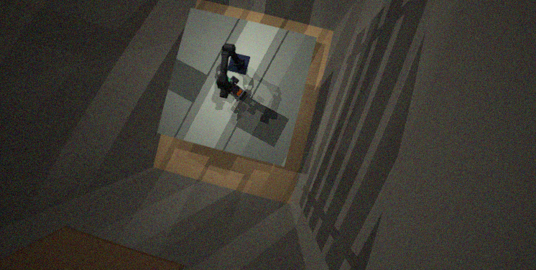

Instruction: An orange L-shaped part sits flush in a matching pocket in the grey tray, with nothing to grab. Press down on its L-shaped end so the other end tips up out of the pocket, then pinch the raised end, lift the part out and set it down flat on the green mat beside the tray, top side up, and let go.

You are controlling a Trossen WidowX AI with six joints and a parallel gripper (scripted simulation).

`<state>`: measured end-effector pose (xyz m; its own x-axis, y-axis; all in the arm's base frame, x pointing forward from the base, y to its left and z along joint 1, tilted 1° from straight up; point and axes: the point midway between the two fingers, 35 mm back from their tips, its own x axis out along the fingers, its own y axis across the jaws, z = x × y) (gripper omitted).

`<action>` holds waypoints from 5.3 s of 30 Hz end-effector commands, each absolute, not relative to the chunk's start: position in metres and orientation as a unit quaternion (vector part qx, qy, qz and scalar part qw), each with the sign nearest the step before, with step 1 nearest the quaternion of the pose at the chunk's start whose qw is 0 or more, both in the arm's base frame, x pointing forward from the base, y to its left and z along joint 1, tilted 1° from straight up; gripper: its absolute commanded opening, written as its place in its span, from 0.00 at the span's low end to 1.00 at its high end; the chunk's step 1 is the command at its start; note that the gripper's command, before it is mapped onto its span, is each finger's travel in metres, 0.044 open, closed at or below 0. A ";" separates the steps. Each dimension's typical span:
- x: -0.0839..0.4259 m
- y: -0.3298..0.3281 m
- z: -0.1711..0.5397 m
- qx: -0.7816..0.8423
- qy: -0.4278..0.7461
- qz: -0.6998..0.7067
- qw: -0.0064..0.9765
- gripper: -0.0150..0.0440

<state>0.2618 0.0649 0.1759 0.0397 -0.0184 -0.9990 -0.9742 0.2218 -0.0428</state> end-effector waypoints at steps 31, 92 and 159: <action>0.246 0.013 0.193 -0.454 0.547 0.426 0.559 0.25; 0.212 -0.093 0.153 -0.457 0.550 0.424 0.556 0.25; 0.210 -0.092 0.201 -0.457 0.550 0.424 0.556 0.93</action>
